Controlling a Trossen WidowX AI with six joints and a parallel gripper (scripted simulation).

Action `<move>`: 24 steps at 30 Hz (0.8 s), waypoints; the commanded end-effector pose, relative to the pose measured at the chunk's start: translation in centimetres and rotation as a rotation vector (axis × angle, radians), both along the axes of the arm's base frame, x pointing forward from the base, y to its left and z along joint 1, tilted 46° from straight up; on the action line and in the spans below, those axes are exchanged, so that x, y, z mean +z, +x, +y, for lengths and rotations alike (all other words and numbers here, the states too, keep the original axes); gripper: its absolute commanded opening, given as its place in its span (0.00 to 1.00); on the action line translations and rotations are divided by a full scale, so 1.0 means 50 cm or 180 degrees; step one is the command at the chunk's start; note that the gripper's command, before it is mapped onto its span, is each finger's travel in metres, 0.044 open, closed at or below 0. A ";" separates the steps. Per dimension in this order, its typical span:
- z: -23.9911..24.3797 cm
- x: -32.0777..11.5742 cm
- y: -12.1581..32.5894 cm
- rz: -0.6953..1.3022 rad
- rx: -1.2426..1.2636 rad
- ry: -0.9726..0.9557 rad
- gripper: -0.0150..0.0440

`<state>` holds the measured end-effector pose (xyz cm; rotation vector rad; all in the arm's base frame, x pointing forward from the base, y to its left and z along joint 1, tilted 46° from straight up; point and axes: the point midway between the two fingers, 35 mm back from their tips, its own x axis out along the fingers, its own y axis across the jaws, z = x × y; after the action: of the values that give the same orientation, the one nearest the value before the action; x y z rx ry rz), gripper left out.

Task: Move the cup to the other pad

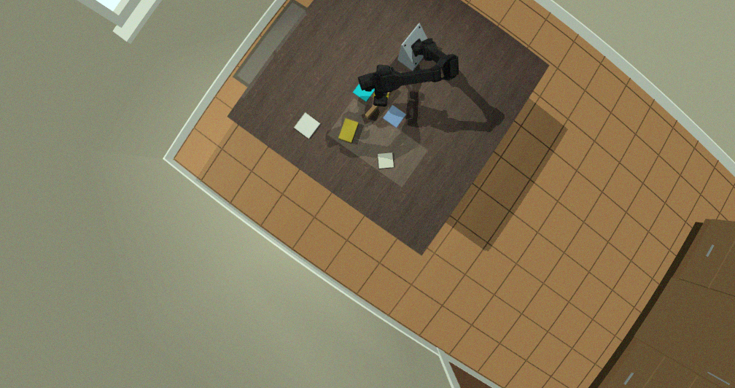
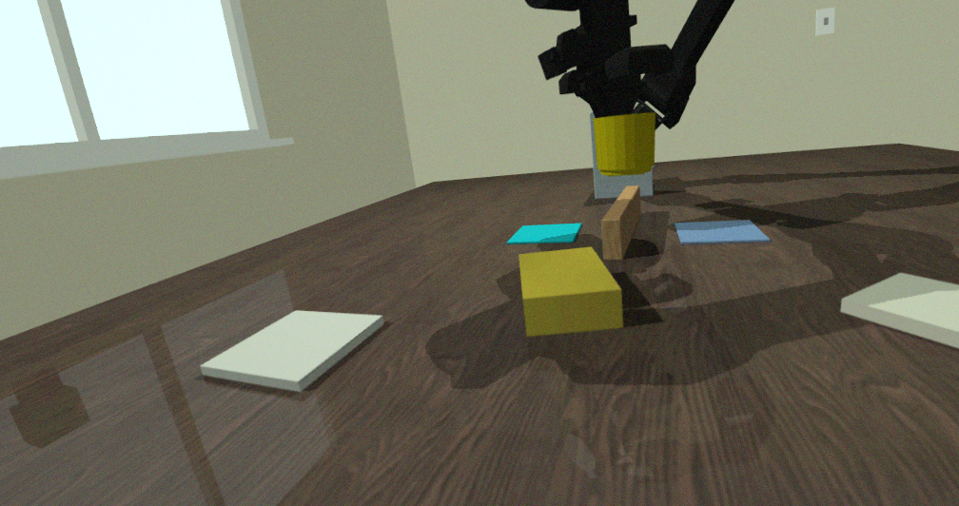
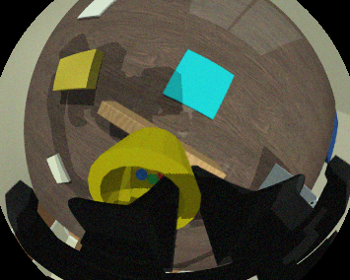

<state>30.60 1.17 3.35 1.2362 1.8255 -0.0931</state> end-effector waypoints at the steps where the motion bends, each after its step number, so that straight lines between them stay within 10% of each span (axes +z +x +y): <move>1: -0.019 -0.022 0.000 0.0015 0.0015 -0.0004 0.25; 24: -0.104 -0.106 0.001 0.0012 0.0015 -0.0013 0.25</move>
<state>30.74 -3.46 -1.04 1.2333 1.8231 -0.0963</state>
